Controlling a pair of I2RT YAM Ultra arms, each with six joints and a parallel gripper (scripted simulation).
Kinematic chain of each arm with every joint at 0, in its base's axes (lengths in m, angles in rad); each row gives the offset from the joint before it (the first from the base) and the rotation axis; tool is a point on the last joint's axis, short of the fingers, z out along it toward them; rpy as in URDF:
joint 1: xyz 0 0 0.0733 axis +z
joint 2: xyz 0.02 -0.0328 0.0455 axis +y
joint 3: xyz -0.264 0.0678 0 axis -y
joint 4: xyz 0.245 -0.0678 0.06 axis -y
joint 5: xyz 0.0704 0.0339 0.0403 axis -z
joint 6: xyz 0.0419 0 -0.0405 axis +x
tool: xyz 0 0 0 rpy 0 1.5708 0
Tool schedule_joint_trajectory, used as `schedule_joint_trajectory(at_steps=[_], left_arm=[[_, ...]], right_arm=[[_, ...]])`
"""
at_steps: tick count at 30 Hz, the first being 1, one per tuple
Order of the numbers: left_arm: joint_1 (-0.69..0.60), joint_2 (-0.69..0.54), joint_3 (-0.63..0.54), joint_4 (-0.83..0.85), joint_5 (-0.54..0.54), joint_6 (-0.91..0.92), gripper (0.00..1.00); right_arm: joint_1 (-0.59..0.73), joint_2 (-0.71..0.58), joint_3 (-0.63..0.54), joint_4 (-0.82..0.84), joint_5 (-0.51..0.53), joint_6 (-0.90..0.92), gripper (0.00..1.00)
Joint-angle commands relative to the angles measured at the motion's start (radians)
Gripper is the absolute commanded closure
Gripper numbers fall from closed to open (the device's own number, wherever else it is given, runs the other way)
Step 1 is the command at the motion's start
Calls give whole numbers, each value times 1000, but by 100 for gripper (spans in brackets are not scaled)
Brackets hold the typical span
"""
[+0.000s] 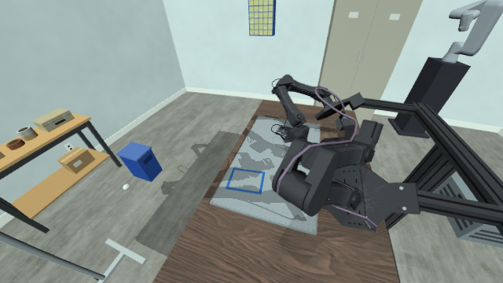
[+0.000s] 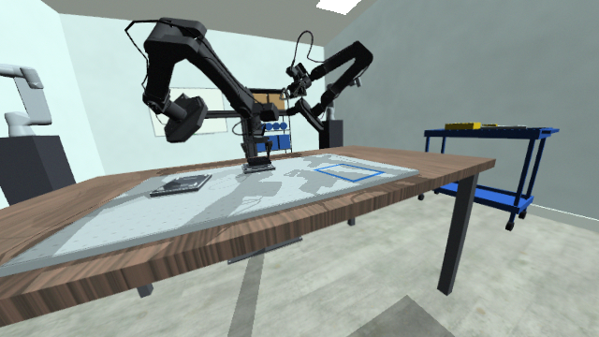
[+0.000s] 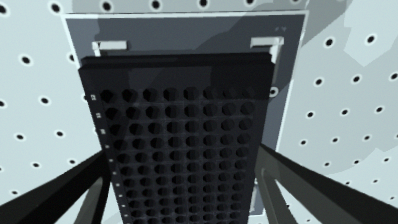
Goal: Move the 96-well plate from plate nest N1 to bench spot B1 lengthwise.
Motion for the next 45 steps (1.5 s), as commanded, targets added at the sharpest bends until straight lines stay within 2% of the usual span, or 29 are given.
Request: schedule_joint_trajectory(at_steps=[1, 8, 18, 25, 33, 40, 45], left_arm=[[-8, 12, 29, -10, -4, -6, 0], [-8, 12, 29, -10, -4, -6, 0], [-8, 12, 29, -10, -4, -6, 0], [-8, 12, 29, -10, -4, -6, 0], [-8, 12, 29, -10, -4, -6, 0], [-8, 12, 29, -10, -4, -6, 0], [-8, 12, 29, -10, -4, -6, 0]], right_arm=[[25, -20, -10, 4, 3, 3, 22], [16, -13, -6, 4, 1, 1, 22], [-38, 20, -32, 133, 14, -106, 22], [-68, 44, -22, 166, 16, -137, 22], [-64, 40, -14, 138, 19, -122, 22], [-24, 23, 57, -5, 21, -49, 22], [-25, 26, 63, -17, 21, -41, 22]])
